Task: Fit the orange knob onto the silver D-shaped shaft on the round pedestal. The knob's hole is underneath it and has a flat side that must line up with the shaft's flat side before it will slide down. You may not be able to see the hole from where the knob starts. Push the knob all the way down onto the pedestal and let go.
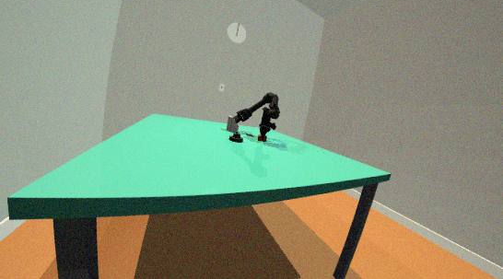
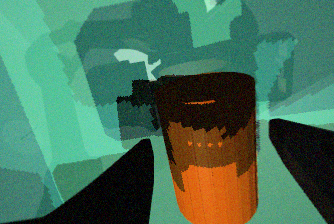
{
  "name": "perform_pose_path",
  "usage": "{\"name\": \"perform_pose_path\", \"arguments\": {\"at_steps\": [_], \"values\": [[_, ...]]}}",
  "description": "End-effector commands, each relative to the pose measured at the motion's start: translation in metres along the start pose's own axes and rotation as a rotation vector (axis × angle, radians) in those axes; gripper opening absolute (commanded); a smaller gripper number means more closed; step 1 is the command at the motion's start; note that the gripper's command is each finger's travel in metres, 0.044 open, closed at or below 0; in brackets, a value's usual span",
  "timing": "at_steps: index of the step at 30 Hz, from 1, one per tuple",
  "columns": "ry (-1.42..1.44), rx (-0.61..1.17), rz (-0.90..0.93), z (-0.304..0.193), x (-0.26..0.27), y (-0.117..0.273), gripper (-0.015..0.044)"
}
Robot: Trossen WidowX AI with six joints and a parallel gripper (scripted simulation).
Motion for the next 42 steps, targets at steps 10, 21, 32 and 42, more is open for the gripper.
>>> {"name": "perform_pose_path", "arguments": {"at_steps": [10, 21, 32, 42], "values": [[0.002, 0.0, 0.0, 0.0, 0.0, 0.0, 0.044], [0.0, 0.002, -0.001, 0.0, 0.0, 0.06, 0.044], [-0.143, 0.018, -0.005, 0.002, 0.0, 0.06, 0.044], [-1.099, 0.098, -0.086, 0.015, 0.003, 0.06, 0.044]]}}
Point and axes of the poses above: the point midway between the two fingers, 35 mm back from their tips, its own y axis back along the fingers, its own x axis across the jaws, z = x × y, the point moved 9 cm from there along y, back along the fingers, and after that the axes turned 14 degrees about -y, right-handed, at the moved point
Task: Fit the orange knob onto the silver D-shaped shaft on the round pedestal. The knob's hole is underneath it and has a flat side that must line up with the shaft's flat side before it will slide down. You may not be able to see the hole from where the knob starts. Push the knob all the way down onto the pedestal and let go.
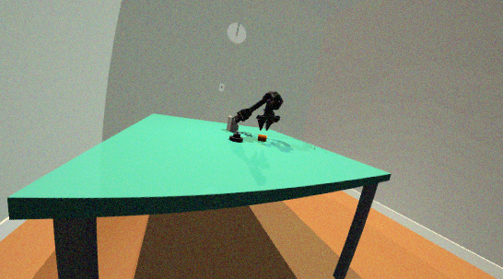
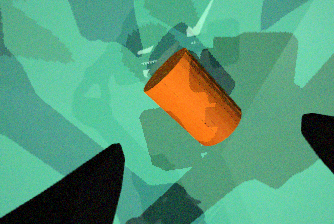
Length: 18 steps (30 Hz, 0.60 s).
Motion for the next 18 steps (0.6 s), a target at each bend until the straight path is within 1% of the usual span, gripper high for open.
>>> {"name": "perform_pose_path", "arguments": {"at_steps": [1, 6, 18], "values": [[-0.6, 0.033, -0.065, 0.007, 0.007, 0.001, 0.044], [-1.076, 0.029, -0.127, 0.012, 0.012, 0.001, 0.044], [-1.746, -0.032, -0.234, 0.019, 0.021, 0.002, 0.044]]}}
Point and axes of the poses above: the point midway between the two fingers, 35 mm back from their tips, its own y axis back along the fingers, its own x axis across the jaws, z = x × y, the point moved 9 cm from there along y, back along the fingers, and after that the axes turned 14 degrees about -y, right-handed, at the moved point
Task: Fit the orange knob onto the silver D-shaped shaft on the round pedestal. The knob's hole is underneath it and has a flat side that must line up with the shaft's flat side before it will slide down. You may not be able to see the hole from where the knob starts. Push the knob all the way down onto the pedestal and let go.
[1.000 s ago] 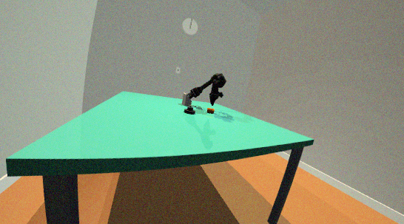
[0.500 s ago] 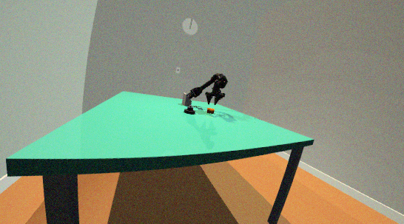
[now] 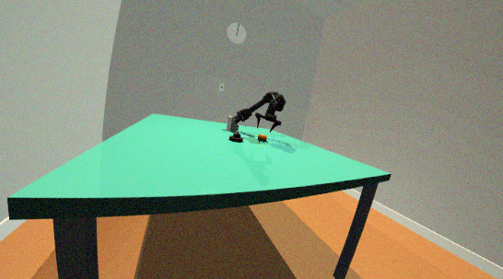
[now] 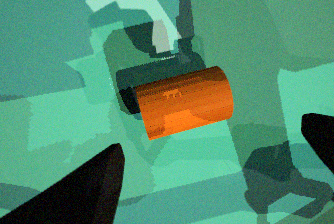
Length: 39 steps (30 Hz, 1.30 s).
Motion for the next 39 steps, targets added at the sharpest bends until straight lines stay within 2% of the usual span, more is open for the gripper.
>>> {"name": "perform_pose_path", "arguments": {"at_steps": [1, 15, 31, 39], "values": [[-0.8, -0.071, -0.079, -0.004, 0.014, 0.003, 0.044], [-1.535, -0.173, -0.085, -0.008, 0.023, 0.005, 0.044], [-1.538, -0.174, -0.085, -0.008, 0.022, 0.005, 0.044], [-1.538, -0.173, -0.085, -0.008, 0.027, -0.019, 0.044]]}}
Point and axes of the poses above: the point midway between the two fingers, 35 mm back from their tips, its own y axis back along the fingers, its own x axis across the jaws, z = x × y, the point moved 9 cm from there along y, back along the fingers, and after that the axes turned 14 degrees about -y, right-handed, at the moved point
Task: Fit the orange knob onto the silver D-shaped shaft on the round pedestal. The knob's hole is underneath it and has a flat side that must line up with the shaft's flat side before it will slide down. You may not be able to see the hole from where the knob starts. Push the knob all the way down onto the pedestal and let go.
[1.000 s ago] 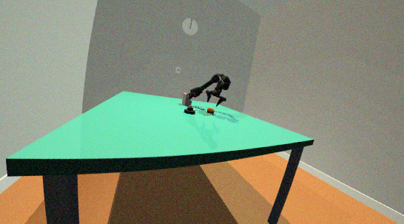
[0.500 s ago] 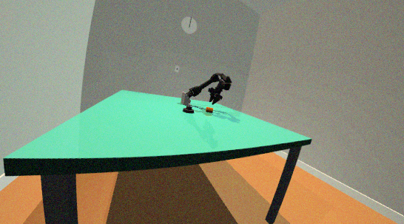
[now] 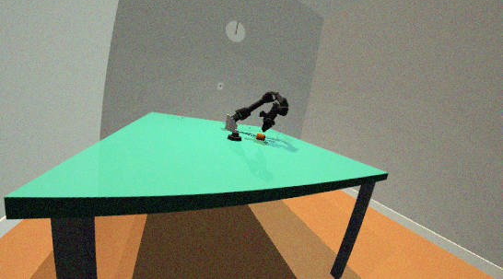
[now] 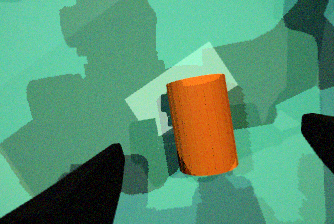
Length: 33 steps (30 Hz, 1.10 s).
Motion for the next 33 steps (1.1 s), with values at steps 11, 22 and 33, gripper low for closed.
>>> {"name": "perform_pose_path", "arguments": {"at_steps": [11, 22, 33], "values": [[-0.008, 0.0, -0.004, -0.006, -0.001, -0.02, 0.044], [-0.008, 0.001, -0.004, -0.013, -0.003, -0.036, 0.044], [-0.008, 0.001, -0.005, -0.016, -0.005, -0.048, 0.0387]]}}
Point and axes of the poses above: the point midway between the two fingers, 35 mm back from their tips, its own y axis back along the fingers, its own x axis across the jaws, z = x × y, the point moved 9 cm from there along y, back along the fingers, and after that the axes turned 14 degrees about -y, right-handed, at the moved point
